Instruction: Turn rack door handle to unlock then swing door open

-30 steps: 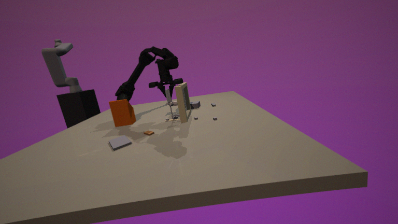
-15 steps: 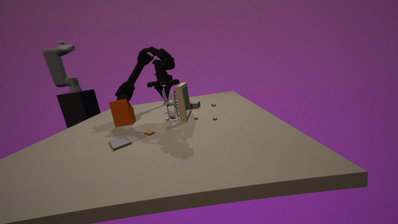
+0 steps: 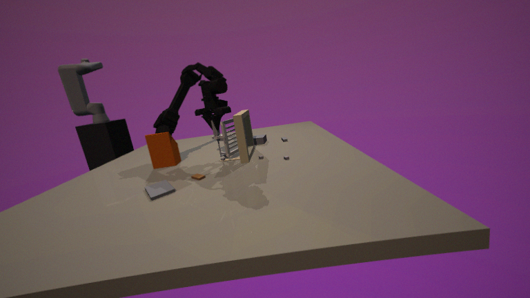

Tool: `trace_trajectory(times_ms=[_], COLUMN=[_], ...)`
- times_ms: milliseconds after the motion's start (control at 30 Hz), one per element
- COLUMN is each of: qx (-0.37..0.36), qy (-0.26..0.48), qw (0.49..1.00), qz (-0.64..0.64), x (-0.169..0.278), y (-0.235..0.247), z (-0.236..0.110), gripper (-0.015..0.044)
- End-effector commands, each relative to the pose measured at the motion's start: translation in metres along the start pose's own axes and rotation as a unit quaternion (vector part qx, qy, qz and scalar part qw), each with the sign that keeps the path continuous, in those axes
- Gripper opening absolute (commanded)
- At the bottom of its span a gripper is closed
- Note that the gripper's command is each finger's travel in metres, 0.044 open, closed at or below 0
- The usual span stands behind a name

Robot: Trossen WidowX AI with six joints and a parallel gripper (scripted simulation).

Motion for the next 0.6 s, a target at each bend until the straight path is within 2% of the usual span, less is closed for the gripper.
trace_trajectory(times_ms=[0, 567], qx=[0.002, 0.000], qy=[-0.004, -0.004], qw=[0.999, 0.982], qz=[0.043, 0.189], x=[-0.002, -0.020], y=[0.010, 0.049], z=[0.000, 0.001], gripper=[0.0023, 0.0023])
Point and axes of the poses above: the point midway between the two fingers, 35 mm back from their tips, its own z axis out along the fingers, its own y axis across the jaws, x = y × z, the point moved 8 cm from there along -z, back along the fingers, and after that the axes turned 2 degrees about -z, right-handed, at the moved point
